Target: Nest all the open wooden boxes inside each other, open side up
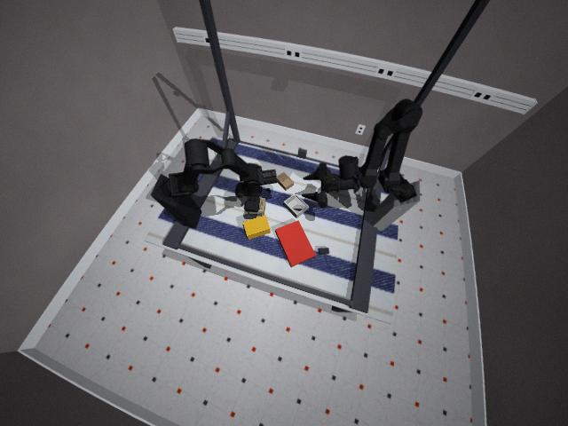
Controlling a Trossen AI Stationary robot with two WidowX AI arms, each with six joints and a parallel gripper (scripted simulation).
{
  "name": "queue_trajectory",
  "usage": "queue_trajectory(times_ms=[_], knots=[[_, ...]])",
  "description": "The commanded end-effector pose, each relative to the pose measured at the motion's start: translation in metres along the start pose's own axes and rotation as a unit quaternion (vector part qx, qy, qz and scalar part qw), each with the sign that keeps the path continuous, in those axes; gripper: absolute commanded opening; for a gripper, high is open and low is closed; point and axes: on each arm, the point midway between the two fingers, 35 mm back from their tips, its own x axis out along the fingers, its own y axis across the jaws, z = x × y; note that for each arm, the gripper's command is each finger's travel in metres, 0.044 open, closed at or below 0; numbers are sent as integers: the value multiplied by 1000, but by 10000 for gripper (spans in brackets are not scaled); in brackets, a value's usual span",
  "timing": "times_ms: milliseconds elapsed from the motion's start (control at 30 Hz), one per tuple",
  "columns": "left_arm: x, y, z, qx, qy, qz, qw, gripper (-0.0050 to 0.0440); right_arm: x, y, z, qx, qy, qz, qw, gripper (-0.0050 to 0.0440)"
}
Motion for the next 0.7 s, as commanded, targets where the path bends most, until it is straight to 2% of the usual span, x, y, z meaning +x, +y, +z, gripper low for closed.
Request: queue_trajectory(times_ms=[0, 667], knots=[[1, -2, 9, 1, -13, -3, 1000, 400, 1, 0, -3, 1, 4, -2, 1000, 187], [1, -2, 9, 1, -13, -3, 1000, 400, 14, 0, -2, 1, 4, -2, 1000, 187]])
